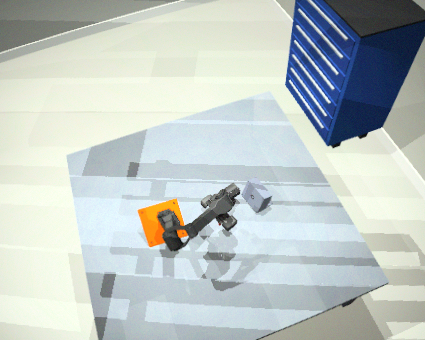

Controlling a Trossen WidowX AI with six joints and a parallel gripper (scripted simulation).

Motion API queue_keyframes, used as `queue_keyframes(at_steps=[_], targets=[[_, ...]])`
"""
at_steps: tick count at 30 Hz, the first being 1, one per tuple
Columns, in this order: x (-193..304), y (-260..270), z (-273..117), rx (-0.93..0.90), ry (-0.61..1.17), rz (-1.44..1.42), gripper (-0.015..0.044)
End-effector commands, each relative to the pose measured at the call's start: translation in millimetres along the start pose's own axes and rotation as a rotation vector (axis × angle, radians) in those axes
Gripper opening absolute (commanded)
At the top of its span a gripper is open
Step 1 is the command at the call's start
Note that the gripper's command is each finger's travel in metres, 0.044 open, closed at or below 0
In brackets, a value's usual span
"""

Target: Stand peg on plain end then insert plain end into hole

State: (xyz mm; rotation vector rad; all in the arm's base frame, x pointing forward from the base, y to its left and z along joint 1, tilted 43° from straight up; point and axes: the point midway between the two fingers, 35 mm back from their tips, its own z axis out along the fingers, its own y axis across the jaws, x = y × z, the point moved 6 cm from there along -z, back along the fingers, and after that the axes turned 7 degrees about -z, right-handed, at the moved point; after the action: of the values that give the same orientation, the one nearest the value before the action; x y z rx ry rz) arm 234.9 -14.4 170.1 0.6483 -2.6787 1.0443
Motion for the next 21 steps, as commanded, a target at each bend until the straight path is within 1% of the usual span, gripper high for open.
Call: queue_keyframes(at_steps=[1,21], targets=[[-1,1,-2,-0.01,-0.009,0.003,0.0],[-8,10,15,-0.076,-0.121,0.006,0.0]])
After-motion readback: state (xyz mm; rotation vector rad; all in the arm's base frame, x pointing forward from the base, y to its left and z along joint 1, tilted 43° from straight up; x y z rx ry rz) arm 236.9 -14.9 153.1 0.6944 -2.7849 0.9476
